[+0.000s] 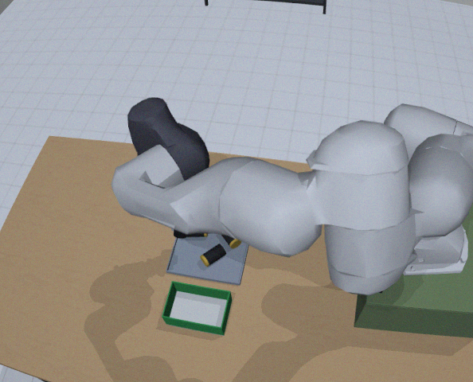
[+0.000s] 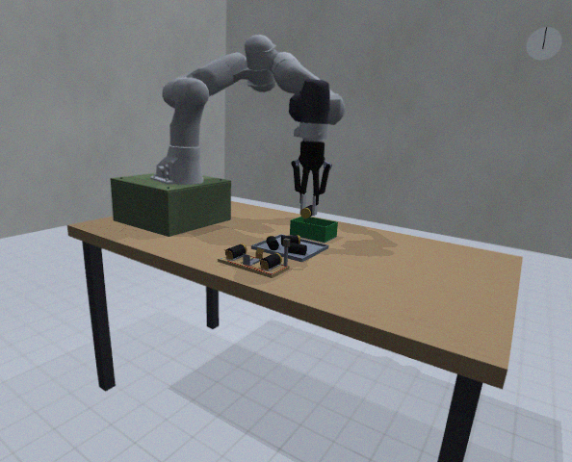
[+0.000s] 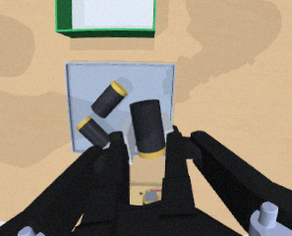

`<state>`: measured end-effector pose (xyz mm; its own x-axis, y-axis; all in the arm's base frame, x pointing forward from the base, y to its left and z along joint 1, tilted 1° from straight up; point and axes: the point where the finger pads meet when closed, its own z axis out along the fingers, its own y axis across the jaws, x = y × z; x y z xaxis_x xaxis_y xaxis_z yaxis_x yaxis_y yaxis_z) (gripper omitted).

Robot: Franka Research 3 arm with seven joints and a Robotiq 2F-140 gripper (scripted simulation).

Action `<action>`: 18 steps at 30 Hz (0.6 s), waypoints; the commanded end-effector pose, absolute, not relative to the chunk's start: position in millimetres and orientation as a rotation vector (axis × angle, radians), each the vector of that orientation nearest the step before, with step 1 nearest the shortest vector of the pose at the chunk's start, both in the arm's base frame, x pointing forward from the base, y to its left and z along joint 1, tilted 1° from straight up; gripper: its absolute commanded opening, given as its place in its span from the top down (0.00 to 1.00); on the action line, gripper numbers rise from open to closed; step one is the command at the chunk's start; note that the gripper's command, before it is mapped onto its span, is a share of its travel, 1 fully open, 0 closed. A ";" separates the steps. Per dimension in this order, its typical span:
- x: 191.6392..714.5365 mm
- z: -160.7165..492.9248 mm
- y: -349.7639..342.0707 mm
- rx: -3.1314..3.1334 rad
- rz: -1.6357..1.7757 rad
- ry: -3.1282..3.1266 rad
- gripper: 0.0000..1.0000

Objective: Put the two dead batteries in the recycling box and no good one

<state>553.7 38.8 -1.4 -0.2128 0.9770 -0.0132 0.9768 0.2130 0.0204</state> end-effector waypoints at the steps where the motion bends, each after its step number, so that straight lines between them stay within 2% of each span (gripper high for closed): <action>1: 555.3 -1.4 53.3 2.135 0.014 2.282 0.84; 18: 558.2 -1.4 67.1 2.134 0.014 2.283 0.84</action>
<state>556.8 65.5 -2.8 -0.0982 0.9951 -0.0087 0.9950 0.0984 0.0152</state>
